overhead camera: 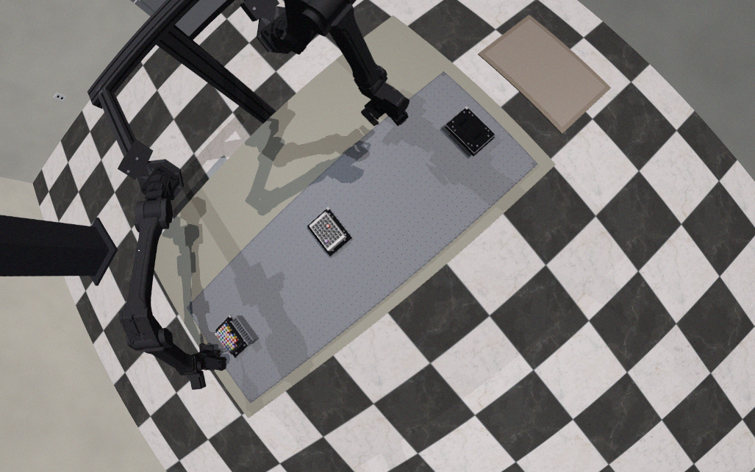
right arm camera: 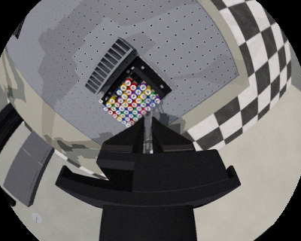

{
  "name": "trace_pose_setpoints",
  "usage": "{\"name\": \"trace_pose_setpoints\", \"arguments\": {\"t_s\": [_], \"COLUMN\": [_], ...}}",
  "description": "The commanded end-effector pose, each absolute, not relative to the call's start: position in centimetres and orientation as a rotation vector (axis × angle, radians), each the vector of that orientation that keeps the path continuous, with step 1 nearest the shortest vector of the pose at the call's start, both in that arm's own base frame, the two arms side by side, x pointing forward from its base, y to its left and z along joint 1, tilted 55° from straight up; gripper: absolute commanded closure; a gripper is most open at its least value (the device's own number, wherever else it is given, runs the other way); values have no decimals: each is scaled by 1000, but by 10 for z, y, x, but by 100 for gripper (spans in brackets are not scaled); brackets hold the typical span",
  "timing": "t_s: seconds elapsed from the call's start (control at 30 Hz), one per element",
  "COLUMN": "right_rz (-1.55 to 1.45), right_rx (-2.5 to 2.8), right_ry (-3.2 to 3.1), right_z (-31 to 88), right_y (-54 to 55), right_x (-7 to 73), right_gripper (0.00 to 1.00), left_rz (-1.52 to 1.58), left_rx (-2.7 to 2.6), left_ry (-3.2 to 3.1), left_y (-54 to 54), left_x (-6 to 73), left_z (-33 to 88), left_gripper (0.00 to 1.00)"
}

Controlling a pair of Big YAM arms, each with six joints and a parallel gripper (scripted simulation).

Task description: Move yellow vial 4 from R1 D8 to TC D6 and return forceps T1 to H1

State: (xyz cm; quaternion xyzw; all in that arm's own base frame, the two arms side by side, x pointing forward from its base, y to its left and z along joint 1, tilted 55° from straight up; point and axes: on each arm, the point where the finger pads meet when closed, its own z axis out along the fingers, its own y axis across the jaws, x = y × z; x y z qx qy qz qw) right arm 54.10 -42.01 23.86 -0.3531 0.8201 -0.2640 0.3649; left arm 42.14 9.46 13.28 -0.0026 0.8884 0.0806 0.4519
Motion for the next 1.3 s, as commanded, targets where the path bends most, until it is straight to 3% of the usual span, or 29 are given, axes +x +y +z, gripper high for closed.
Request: {"name": "trace_pose_setpoints", "arguments": {"t_s": [0.0, 1.27], "right_rz": [-681, -698], "right_rx": [-902, -900], "right_ry": [2093, 2084], "right_z": [246, 244], "right_y": [-418, -423], "right_x": [552, 561], "right_gripper": [89, 89], "left_rz": [220, 220], "left_rx": [4, 4], "left_ry": [2145, 2145], "left_y": [98, 98], "left_x": [424, 424], "left_z": [150, 150], "left_gripper": [0, 0]}}
